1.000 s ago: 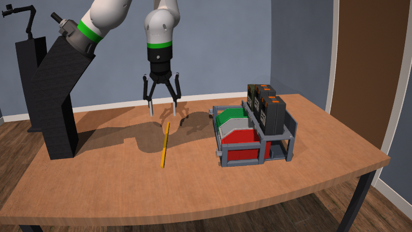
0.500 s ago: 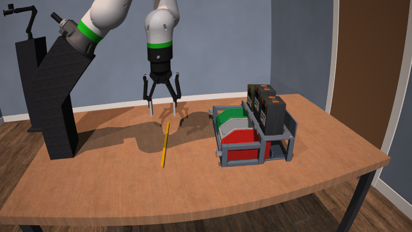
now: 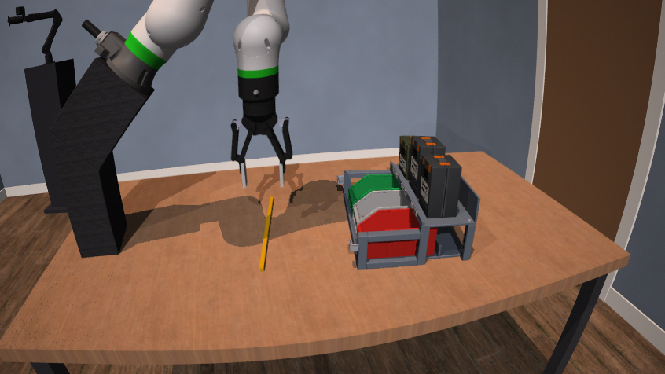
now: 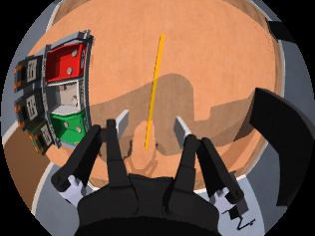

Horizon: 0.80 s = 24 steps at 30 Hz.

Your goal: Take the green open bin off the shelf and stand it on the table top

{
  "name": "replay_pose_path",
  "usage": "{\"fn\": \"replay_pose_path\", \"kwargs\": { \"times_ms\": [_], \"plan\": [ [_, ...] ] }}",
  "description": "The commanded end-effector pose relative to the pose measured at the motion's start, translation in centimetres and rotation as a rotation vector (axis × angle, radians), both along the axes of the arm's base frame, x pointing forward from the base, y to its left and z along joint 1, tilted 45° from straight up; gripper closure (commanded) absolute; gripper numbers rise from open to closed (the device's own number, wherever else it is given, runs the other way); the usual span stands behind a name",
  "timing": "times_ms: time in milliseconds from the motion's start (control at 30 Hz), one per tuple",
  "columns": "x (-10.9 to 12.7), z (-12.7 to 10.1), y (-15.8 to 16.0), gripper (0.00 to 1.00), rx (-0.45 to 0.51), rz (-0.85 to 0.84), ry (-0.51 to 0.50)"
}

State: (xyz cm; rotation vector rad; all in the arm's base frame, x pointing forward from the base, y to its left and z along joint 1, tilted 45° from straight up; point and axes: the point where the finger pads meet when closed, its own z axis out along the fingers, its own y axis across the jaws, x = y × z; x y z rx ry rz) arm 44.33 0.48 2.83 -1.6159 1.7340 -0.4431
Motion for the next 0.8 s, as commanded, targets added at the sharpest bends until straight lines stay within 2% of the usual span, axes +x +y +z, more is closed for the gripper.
{"fn": "replay_pose_path", "kwargs": {
  "times_ms": [0, 333, 367, 500, 767],
  "plan": [
    [-0.04, 0.05, 0.08, 0.43, -0.102, -0.098, 0.019],
    [-0.04, 0.05, 0.08, 0.43, -0.102, -0.098, 0.019],
    [-0.01, 0.02, 0.02, 0.43, -0.020, -0.019, 0.005],
    [-0.04, 0.05, 0.08, 0.43, -0.102, -0.098, 0.019],
    [-0.04, 0.05, 0.08, 0.43, -0.102, -0.098, 0.019]
  ]
}}
